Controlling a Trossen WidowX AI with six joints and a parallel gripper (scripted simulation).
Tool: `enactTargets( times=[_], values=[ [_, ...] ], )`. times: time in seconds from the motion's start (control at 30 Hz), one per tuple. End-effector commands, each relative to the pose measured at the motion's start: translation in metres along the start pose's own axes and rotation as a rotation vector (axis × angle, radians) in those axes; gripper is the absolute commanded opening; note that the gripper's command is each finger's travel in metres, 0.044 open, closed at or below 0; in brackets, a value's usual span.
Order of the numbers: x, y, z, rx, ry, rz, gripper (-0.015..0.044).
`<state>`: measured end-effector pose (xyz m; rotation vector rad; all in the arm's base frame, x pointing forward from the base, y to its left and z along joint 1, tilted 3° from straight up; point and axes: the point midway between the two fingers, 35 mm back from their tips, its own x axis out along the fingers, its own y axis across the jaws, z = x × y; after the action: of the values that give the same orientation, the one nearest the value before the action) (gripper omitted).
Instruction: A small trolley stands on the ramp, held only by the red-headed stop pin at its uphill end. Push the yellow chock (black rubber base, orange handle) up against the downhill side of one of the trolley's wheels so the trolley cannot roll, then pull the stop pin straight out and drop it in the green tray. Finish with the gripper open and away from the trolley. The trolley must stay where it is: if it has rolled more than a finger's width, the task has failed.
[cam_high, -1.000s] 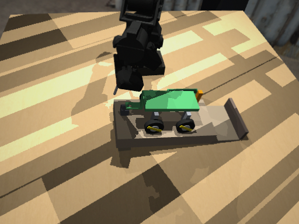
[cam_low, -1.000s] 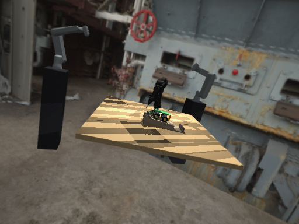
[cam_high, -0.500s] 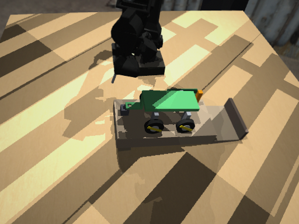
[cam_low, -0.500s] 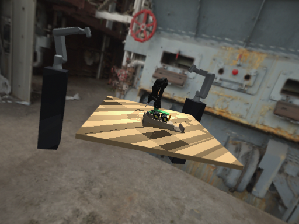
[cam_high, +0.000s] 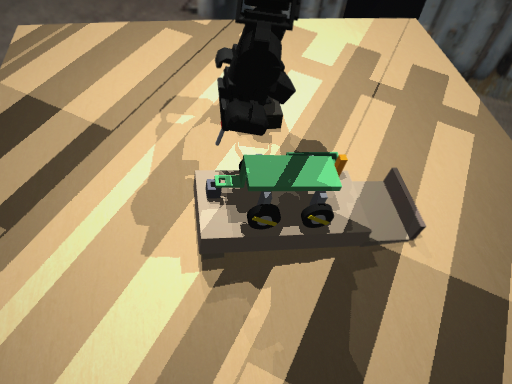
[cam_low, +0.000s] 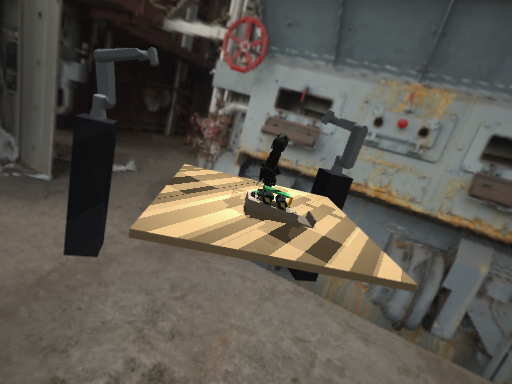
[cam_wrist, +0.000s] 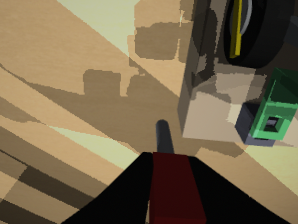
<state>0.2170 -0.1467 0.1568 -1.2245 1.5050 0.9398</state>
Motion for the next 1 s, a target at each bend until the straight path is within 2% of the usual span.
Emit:
enactTargets(
  times=[0.0, 0.97],
  values=[
    [-0.001, 0.001, 0.015, 0.001, 0.003, 0.005, 0.0000],
    [-0.017, 0.000, 0.136, 0.001, -0.010, 0.005, 0.0000]
  ],
)
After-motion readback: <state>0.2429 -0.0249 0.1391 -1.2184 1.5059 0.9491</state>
